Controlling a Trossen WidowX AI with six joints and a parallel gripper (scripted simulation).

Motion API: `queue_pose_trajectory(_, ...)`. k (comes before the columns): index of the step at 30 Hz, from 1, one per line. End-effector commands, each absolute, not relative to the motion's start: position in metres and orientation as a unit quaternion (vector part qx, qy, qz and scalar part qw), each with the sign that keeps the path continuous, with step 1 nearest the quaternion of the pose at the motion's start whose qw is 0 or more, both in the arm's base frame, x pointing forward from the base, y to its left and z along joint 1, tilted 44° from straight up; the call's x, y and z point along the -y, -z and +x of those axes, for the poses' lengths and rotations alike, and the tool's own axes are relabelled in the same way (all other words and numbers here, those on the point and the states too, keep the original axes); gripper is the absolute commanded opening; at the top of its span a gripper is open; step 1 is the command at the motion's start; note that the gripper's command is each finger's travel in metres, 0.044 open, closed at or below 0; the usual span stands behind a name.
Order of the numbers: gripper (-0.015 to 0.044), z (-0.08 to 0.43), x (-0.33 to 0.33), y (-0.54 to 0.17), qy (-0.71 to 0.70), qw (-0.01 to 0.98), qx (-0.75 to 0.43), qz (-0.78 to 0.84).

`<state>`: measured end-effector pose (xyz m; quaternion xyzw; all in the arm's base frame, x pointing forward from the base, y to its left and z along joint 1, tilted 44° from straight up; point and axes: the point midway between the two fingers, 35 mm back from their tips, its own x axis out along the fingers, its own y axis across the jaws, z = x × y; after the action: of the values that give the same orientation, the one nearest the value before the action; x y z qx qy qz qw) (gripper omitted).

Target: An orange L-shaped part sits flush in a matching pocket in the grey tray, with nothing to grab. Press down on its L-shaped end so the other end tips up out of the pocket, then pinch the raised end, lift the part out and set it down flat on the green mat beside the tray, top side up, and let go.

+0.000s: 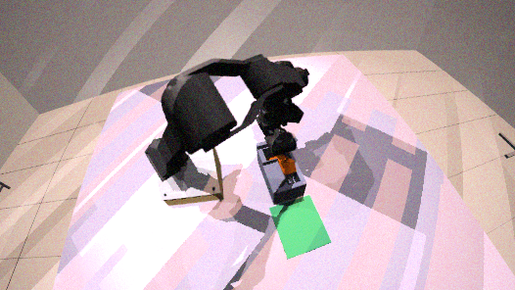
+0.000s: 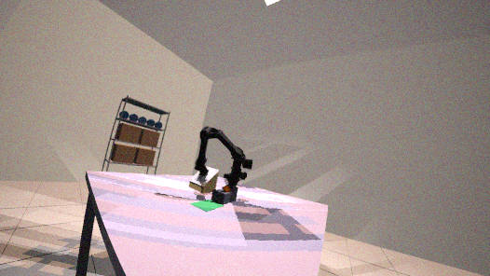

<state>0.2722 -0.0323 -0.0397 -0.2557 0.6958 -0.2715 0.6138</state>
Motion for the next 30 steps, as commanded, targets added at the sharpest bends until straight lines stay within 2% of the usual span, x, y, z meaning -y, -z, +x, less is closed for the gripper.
queue_pose_trajectory(1,0.0180,0.283,0.000,0.000,0.270,0.624,-0.689,-0.250)
queue_pose_trajectory(4,0.0180,0.283,-0.016,-0.024,0.271,0.624,-0.689,-0.251)
queue_pose_trajectory(30,0.0180,0.281,-0.013,-0.021,0.271,0.621,-0.690,-0.255)
